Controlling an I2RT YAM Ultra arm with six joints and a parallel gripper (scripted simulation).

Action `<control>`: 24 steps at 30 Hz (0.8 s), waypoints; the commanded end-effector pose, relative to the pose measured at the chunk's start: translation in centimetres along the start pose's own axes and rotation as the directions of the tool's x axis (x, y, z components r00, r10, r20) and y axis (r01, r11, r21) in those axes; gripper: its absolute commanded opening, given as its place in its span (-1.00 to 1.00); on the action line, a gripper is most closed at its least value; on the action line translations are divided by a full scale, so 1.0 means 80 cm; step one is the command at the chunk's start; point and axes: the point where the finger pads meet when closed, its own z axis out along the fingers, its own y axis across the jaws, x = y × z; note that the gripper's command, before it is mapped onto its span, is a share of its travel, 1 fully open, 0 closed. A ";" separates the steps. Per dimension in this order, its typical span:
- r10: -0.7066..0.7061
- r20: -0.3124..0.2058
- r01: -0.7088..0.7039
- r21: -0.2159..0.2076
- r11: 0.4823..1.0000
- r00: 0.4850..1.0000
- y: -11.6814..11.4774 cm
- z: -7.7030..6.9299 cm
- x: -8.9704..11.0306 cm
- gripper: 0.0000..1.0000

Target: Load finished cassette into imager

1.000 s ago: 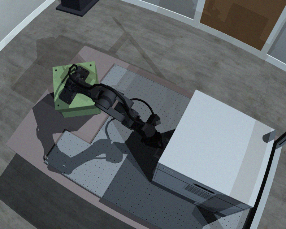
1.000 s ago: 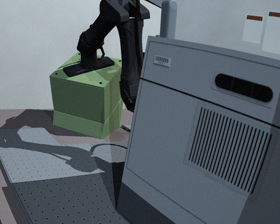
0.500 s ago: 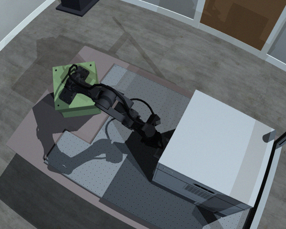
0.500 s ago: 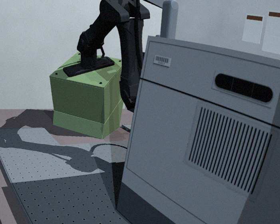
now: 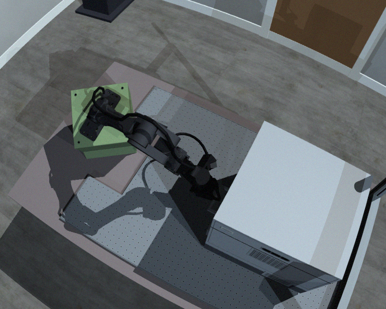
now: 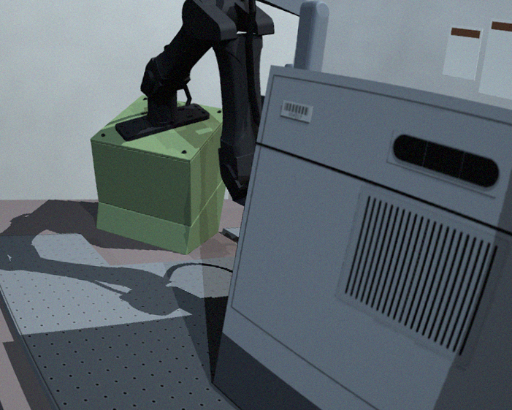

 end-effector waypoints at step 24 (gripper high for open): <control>0.005 0.009 -0.005 0.018 1.000 1.000 -0.009 -0.024 -0.006 -0.30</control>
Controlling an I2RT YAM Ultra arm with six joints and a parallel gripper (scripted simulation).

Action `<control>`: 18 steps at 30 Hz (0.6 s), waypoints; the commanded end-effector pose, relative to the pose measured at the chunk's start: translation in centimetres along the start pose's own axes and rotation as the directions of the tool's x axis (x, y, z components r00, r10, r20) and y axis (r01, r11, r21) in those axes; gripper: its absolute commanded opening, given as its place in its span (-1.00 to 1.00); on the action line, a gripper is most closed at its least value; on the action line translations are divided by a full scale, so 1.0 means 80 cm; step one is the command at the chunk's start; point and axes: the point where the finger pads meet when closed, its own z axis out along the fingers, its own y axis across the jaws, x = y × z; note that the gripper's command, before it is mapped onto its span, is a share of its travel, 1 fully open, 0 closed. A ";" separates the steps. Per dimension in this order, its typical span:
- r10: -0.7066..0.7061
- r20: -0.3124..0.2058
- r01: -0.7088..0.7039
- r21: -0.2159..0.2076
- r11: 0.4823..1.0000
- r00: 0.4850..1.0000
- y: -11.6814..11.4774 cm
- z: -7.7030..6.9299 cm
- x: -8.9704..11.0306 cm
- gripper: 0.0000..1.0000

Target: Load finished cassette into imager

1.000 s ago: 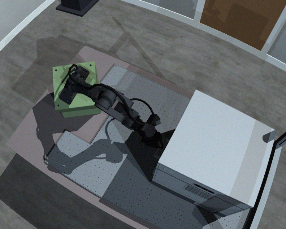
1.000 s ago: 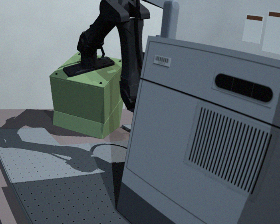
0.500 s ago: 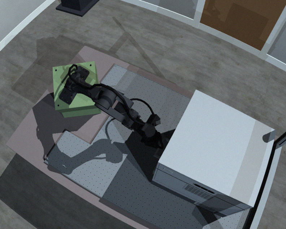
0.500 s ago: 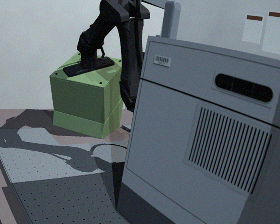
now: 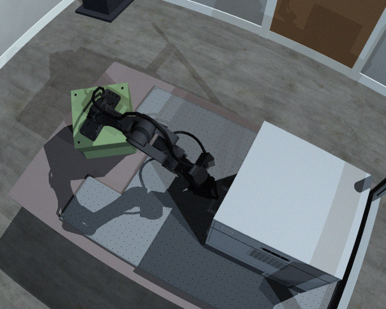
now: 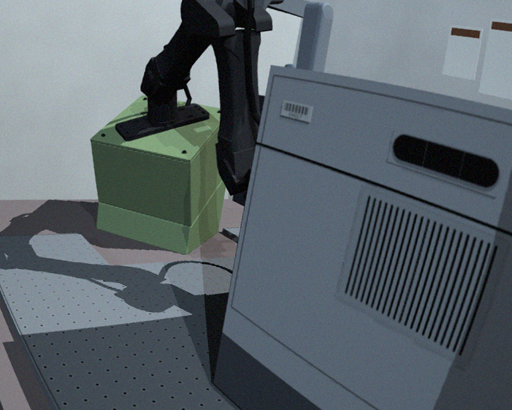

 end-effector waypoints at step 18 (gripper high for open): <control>0.005 0.008 -0.006 0.021 1.000 1.000 -0.011 -0.036 -0.007 -0.30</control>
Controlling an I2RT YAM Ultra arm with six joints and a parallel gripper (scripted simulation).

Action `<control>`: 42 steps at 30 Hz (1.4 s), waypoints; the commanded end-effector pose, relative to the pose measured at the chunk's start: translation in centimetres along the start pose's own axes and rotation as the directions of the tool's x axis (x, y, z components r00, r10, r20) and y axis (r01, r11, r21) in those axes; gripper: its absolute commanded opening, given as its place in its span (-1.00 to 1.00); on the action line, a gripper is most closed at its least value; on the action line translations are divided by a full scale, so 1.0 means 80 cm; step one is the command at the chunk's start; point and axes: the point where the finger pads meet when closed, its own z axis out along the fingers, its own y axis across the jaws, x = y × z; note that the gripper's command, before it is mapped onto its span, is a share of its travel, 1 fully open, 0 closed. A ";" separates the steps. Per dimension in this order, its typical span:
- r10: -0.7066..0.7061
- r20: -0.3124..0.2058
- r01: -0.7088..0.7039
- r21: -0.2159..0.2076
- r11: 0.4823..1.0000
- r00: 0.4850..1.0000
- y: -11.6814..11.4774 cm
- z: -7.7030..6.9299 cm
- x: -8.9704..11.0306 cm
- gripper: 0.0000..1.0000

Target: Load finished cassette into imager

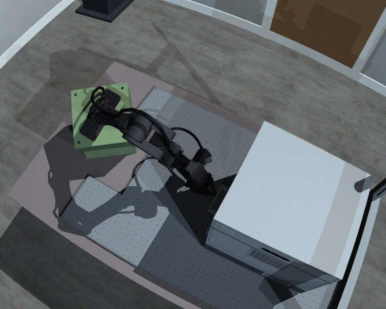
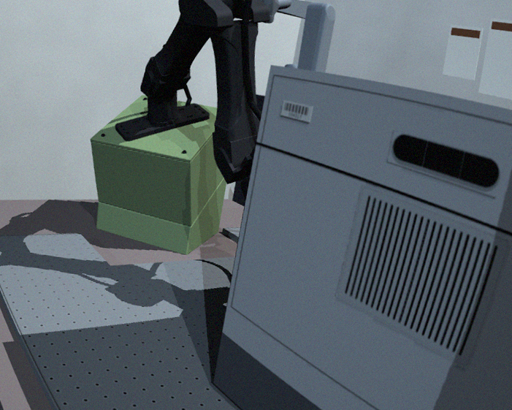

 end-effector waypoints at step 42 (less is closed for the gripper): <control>0.003 0.014 -0.003 -0.008 1.000 1.000 0.005 -0.057 -0.007 -0.30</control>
